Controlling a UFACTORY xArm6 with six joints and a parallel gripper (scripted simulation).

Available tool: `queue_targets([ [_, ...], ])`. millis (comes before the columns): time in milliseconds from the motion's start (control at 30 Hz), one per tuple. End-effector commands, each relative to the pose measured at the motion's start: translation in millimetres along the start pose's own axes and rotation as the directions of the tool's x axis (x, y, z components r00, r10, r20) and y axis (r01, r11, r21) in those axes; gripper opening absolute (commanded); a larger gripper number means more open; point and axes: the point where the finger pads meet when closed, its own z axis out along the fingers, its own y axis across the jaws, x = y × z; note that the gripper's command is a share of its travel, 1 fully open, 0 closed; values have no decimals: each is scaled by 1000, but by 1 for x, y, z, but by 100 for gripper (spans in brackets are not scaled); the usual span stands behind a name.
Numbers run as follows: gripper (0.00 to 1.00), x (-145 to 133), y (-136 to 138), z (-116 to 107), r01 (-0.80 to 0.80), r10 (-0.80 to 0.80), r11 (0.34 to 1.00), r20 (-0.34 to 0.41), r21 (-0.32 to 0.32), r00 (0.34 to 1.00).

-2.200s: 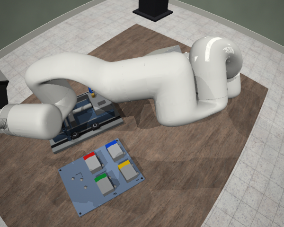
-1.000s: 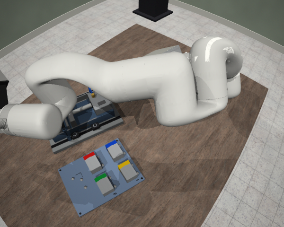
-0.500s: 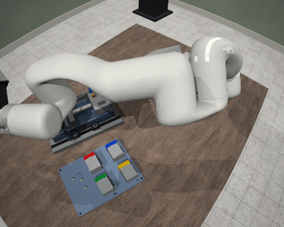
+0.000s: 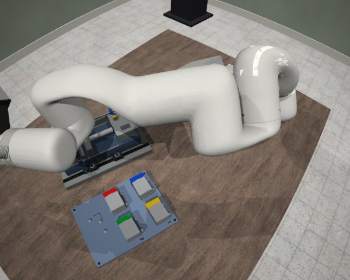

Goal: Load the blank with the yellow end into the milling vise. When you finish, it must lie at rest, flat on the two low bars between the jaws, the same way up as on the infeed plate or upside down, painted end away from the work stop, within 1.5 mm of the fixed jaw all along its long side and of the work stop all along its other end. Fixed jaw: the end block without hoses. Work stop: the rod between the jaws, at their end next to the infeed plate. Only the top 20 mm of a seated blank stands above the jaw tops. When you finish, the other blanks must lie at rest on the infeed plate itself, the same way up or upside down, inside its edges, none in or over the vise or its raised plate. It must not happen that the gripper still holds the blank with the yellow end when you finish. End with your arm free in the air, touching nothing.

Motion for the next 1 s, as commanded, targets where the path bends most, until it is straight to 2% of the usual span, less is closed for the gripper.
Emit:
queue_targets([
  [0,40,2,-2,-1,-2,2,1000,-1,3,1000],
  [600,40,2,-2,-1,-2,2,1000,-1,3,1000],
  [633,100,2,-2,-1,-2,2,1000,-1,3,1000],
  [967,100,2,-2,-1,-2,2,1000,-1,3,1000],
])
